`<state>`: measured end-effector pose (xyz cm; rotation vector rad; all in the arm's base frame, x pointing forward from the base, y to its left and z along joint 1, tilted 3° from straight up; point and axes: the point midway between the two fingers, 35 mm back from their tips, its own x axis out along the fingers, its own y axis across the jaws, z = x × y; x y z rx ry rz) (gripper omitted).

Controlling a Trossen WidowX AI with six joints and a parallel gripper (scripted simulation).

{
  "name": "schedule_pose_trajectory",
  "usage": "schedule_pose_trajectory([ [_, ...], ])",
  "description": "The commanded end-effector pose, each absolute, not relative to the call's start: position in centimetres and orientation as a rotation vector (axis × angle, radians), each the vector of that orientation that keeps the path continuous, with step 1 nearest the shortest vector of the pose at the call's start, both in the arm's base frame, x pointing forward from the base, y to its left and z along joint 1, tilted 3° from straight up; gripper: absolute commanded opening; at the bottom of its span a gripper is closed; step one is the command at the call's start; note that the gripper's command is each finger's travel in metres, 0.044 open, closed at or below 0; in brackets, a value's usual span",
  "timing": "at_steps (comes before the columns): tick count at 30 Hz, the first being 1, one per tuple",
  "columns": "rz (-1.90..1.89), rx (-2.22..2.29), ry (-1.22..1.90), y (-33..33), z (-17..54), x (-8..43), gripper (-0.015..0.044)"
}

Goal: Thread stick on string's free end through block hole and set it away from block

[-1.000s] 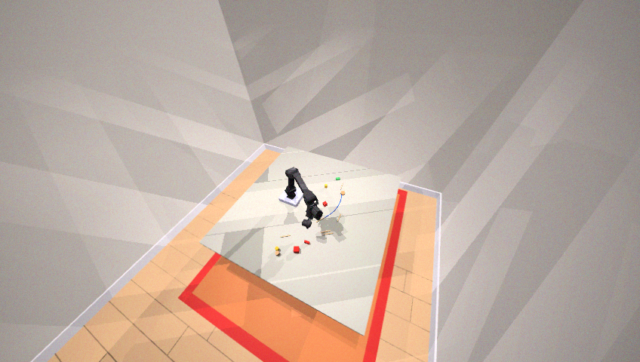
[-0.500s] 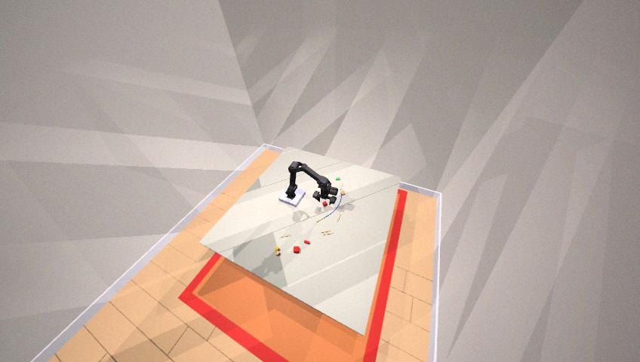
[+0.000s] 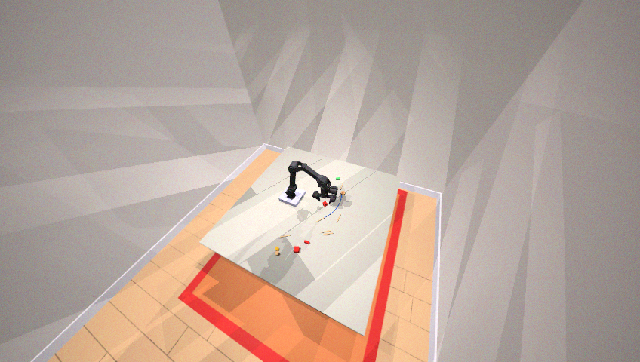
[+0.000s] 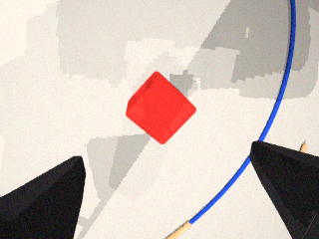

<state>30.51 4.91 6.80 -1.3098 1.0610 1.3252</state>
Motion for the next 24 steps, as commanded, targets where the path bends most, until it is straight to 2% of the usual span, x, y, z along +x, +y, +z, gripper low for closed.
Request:
schedule_pose_trajectory([
  [1,1.325,-1.31,1.061,4.93,6.8,30.51,0.0335],
  [5,1.325,-1.31,1.061,4.93,6.8,30.51,0.0239],
  [13,1.325,-1.31,1.061,4.93,6.8,30.51,0.0239],
  [22,1.326,-1.31,1.061,4.92,6.8,30.51,0.0003],
  [24,1.326,-1.31,1.061,4.92,6.8,30.51,0.0],
])
